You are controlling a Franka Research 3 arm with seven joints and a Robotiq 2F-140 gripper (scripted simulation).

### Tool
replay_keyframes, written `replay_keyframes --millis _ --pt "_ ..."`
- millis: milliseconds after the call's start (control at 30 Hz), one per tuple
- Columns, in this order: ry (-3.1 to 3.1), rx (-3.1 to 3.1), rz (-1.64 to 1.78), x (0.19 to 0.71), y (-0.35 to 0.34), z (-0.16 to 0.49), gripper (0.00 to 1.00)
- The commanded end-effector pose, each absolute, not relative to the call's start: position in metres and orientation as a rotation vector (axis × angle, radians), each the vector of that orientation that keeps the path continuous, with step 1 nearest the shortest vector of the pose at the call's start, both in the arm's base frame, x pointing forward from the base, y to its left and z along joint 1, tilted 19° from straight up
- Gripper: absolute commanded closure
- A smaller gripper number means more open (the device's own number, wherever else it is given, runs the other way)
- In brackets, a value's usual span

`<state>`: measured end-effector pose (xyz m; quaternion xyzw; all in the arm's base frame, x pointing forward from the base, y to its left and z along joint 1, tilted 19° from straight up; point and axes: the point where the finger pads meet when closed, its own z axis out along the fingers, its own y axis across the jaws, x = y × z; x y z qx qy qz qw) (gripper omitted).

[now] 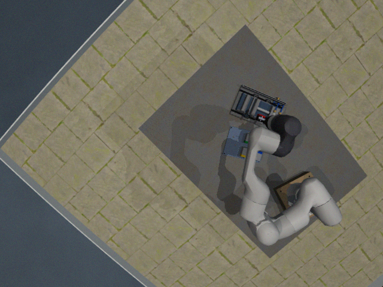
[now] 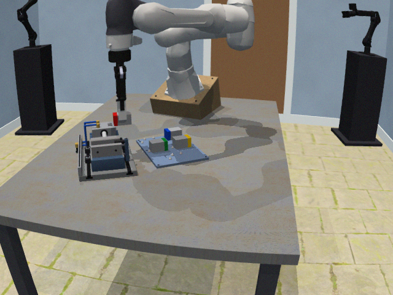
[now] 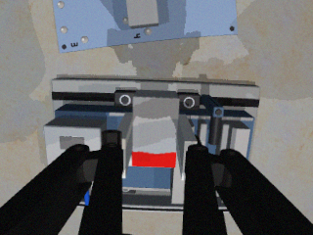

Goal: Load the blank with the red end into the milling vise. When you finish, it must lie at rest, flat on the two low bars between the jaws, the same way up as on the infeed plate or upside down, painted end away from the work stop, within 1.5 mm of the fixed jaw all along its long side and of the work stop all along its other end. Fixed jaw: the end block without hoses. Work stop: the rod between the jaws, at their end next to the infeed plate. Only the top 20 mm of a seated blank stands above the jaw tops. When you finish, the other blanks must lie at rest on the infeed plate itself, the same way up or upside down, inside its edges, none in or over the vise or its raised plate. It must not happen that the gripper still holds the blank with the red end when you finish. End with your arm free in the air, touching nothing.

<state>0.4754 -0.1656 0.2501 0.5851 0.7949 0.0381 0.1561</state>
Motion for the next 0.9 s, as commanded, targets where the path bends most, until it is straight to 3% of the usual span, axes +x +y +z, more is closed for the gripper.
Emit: replay_keyframes --millis 0,400,567,867 --pt "2.27 1.671 0.11 0.502 -0.182 0.259 1.0" --pt "2.27 1.671 0.11 0.502 -0.182 0.259 1.0" --pt "2.27 1.671 0.11 0.55 -0.208 0.276 1.0" --pt "2.27 1.671 0.11 0.55 -0.208 0.276 1.0"
